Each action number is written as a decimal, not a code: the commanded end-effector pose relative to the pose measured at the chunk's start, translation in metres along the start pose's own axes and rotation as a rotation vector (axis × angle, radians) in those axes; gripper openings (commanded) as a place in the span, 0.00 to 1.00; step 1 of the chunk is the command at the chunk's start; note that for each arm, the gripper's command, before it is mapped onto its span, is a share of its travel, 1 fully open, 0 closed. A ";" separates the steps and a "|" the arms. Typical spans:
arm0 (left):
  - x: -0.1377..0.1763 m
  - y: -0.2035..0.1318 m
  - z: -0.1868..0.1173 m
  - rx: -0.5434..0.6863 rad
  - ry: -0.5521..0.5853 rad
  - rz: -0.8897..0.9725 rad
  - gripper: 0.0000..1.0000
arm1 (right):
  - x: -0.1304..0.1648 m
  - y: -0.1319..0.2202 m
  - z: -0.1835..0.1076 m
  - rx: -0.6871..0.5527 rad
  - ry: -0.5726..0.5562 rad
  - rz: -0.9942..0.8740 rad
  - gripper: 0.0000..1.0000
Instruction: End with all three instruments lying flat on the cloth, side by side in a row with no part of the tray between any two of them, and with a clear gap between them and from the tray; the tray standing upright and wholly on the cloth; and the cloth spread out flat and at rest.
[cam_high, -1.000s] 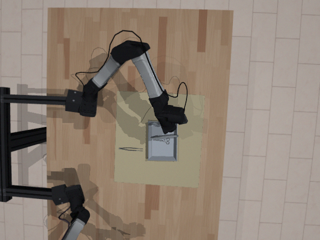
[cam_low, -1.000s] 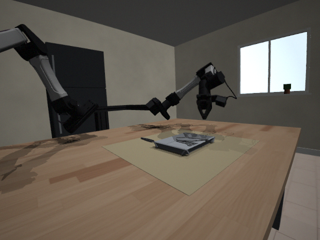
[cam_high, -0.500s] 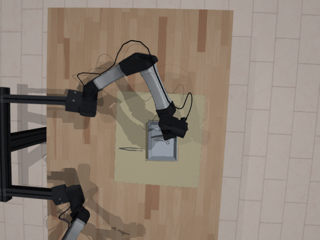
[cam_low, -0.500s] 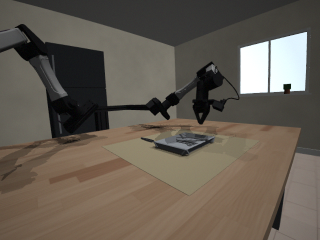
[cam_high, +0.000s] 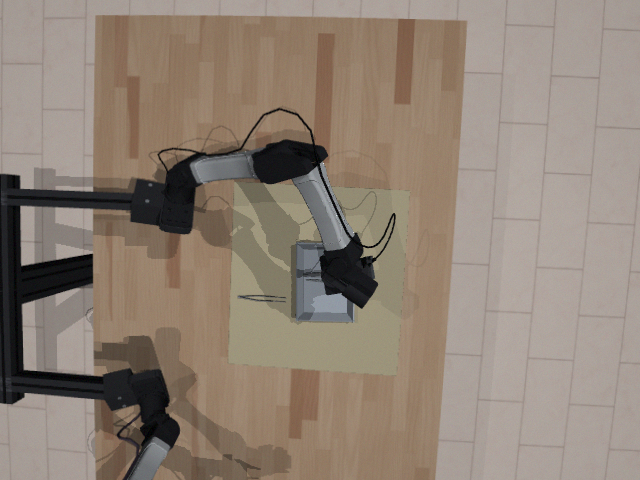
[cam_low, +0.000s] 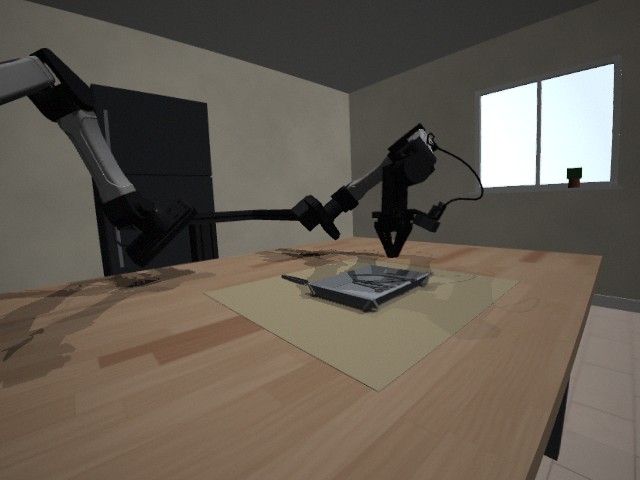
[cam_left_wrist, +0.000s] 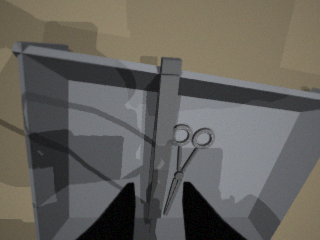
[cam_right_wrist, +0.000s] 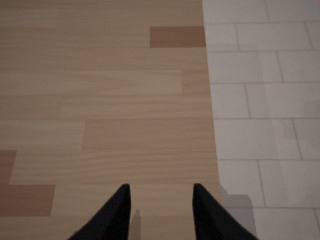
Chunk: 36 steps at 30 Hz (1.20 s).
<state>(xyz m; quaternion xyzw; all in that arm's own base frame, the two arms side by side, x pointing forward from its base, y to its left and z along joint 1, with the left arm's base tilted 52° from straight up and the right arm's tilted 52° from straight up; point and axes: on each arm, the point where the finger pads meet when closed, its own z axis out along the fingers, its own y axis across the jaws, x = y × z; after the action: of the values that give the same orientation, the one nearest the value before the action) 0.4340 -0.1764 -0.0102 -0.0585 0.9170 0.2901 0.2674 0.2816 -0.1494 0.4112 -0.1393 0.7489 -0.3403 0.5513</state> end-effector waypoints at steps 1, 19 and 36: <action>0.017 -0.014 -0.015 -0.073 -0.012 0.097 0.26 | -0.005 -0.002 -0.003 0.007 -0.015 -0.006 0.33; 0.014 -0.028 -0.018 -0.064 -0.015 0.096 0.26 | -0.005 -0.002 -0.003 0.007 -0.015 -0.006 0.33; 0.009 0.002 0.047 -0.129 0.022 0.071 0.26 | -0.005 -0.002 -0.003 0.007 -0.015 -0.006 0.33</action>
<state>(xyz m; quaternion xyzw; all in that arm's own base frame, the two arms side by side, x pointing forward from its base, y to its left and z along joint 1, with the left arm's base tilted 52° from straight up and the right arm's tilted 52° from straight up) 0.4373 -0.1636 -0.0386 -0.0389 0.9034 0.3516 0.2425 0.2816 -0.1494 0.4112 -0.1393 0.7489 -0.3403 0.5513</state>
